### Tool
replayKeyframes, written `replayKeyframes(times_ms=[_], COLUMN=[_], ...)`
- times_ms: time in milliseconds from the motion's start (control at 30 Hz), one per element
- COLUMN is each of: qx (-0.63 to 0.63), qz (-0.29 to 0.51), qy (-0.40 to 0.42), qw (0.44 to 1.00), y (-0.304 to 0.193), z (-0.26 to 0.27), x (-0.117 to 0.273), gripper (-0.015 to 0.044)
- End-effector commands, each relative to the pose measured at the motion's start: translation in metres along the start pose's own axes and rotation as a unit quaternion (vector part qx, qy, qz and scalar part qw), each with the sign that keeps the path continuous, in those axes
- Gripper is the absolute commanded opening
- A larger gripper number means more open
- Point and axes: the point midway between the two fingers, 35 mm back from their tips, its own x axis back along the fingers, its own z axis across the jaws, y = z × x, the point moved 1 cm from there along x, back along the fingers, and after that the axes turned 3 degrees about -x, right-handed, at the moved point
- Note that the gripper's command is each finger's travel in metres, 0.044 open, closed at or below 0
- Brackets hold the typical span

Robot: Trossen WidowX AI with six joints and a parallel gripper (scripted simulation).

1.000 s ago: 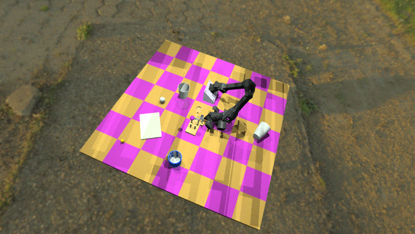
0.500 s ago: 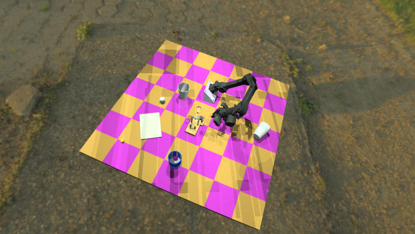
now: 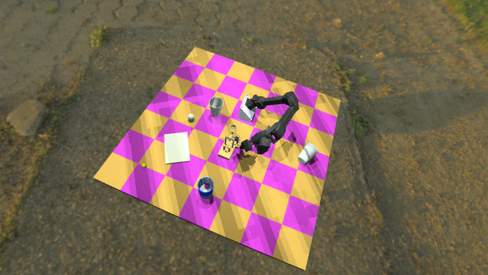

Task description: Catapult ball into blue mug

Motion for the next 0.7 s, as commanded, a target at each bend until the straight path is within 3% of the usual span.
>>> replayKeyframes(times_ms=[0,667], qx=[-0.049,-0.329], qz=[-0.026,-0.19], qy=[-0.002,0.01], qw=[0.998,0.925], y=[0.006,0.013], z=[-0.018,-0.135], x=[-0.001,0.002], gripper=[0.044,0.044])
